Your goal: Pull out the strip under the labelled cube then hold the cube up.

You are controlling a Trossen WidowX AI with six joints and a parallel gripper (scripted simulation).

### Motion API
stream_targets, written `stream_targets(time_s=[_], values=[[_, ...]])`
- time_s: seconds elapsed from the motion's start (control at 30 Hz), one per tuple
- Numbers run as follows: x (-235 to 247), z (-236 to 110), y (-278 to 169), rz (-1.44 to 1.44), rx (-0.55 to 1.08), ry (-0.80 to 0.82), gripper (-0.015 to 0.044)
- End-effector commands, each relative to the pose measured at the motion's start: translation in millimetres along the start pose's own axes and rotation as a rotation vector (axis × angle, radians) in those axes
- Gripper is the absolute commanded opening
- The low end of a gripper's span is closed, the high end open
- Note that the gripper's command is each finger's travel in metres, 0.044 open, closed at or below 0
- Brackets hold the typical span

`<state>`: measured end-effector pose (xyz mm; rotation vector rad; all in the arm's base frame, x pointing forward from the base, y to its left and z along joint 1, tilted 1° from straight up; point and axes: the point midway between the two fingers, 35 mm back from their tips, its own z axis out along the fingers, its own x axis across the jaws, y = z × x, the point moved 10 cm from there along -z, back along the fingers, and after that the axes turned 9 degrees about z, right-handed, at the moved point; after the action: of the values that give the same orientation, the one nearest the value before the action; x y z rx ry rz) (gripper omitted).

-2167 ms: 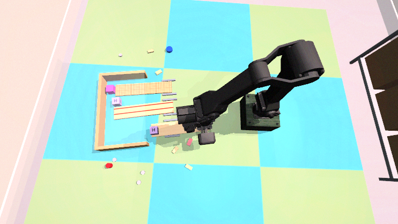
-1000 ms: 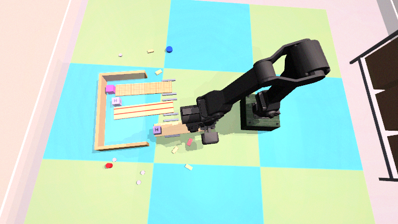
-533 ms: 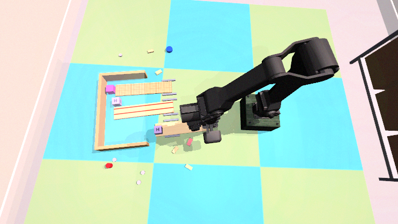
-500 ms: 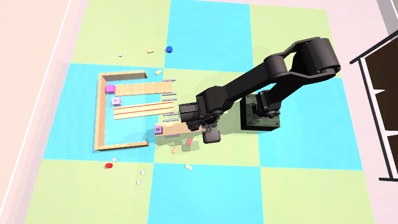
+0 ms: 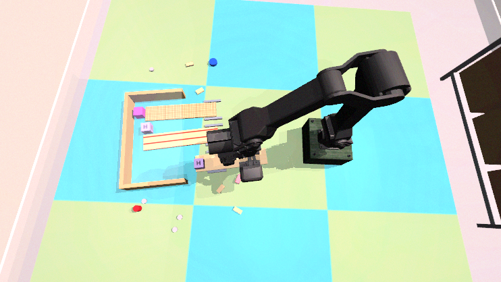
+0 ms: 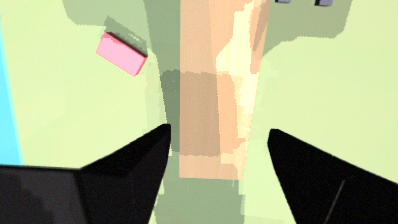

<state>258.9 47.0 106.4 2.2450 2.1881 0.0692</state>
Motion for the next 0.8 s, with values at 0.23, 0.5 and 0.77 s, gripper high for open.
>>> stream_targets(time_s=[0.23,0.5,0.77], values=[[7,-6,41,0.006,0.001,-0.002,0.0440],[12,-11,71,0.006,-0.002,-0.001,0.0440],[18,-16,101,0.006,-0.005,-0.001,0.0440]])
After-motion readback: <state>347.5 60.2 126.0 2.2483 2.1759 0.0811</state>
